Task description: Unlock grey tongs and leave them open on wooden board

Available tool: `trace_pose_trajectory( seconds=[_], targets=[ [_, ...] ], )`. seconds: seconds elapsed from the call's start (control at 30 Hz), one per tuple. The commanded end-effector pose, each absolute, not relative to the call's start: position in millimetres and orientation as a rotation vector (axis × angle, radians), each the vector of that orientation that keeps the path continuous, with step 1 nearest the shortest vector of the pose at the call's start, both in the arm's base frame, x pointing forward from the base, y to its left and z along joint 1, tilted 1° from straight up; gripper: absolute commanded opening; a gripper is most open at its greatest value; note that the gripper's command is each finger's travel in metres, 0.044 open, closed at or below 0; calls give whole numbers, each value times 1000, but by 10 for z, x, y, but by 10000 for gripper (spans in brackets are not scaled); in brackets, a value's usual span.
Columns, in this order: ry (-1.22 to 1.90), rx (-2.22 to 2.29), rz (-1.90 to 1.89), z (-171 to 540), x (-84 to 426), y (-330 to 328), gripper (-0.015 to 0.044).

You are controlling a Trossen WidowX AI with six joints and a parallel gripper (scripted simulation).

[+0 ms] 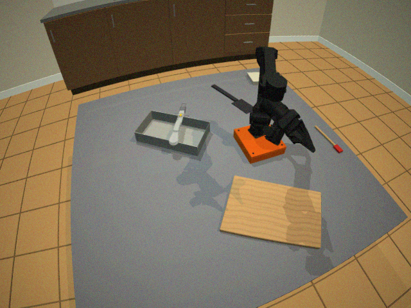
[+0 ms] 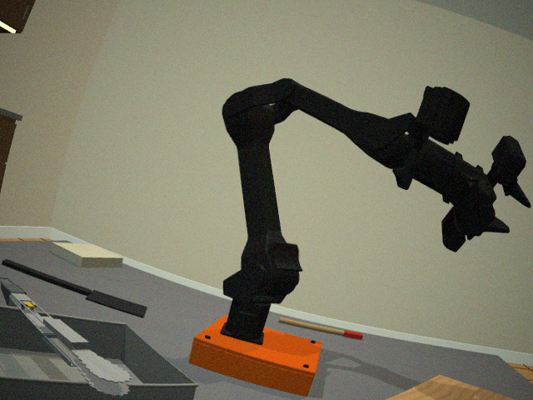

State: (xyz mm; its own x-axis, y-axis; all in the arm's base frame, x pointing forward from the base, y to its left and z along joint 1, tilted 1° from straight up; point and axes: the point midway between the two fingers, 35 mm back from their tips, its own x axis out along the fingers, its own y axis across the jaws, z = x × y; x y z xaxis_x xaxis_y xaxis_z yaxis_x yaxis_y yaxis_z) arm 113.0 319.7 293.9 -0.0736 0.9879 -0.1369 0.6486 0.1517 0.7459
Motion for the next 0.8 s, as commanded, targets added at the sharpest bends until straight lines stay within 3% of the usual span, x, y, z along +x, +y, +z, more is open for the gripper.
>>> trace_pose_trajectory(
  seconds=[0.0,0.37,0.77],
  targets=[
    [1420,1467,656,2677,1833,2942,260],
    [940,1059,543,2279,2774,2200,260],
    [715,513,317,1856,3363,1097,260]
  ],
)
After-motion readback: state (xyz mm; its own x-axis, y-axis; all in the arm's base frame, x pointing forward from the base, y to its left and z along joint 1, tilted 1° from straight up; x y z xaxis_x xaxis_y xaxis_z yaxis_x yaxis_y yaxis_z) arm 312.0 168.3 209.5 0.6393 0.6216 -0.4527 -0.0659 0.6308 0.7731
